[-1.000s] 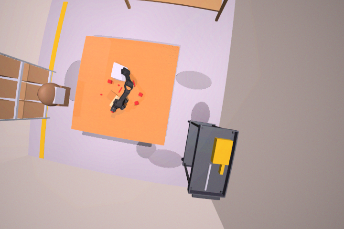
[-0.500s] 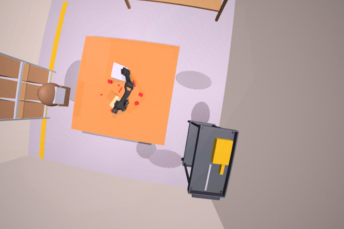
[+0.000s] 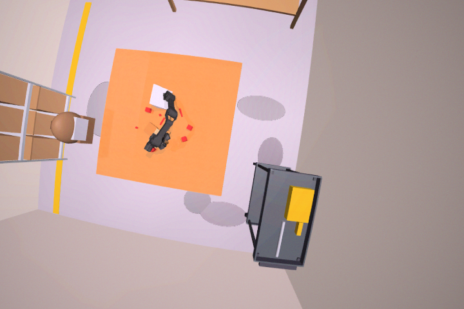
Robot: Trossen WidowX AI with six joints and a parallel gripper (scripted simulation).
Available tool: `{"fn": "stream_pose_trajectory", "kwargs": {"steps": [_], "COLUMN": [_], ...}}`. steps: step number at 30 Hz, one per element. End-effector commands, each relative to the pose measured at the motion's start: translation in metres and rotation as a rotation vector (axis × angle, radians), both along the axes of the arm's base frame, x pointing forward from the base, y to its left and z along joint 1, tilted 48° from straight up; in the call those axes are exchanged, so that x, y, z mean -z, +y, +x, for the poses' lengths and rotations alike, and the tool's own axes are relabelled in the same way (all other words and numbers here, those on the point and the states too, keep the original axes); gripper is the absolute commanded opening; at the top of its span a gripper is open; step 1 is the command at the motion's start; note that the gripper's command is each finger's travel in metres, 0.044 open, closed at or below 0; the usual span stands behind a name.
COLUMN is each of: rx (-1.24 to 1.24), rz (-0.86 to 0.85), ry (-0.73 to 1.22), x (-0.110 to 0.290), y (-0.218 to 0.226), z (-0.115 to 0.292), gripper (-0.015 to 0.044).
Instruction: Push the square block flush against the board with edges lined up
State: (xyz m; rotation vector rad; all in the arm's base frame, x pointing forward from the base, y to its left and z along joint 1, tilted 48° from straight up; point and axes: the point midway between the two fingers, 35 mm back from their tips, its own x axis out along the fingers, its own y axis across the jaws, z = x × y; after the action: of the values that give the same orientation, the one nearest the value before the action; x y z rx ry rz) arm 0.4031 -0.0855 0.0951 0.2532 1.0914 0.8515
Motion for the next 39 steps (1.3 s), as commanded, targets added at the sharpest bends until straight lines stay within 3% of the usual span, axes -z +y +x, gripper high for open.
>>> {"fn": "stream_pose_trajectory", "kwargs": {"steps": [1,15,29,34,39], "rx": [0.089,0.416,0.723,0.737,0.736], "rz": [0.013,0.090,0.194,0.199,0.202], "ry": [0.088,0.437,0.779,0.795,0.794], "x": [0.015,0.065,0.104,0.108,0.142], "y": [-0.017,-0.052,-0.057,-0.055,-0.017], "z": [-0.016,-0.088,-0.166,-0.169,-0.160], "gripper": [0.0000,0.0000,0.0000,0.0000,0.0000]}}
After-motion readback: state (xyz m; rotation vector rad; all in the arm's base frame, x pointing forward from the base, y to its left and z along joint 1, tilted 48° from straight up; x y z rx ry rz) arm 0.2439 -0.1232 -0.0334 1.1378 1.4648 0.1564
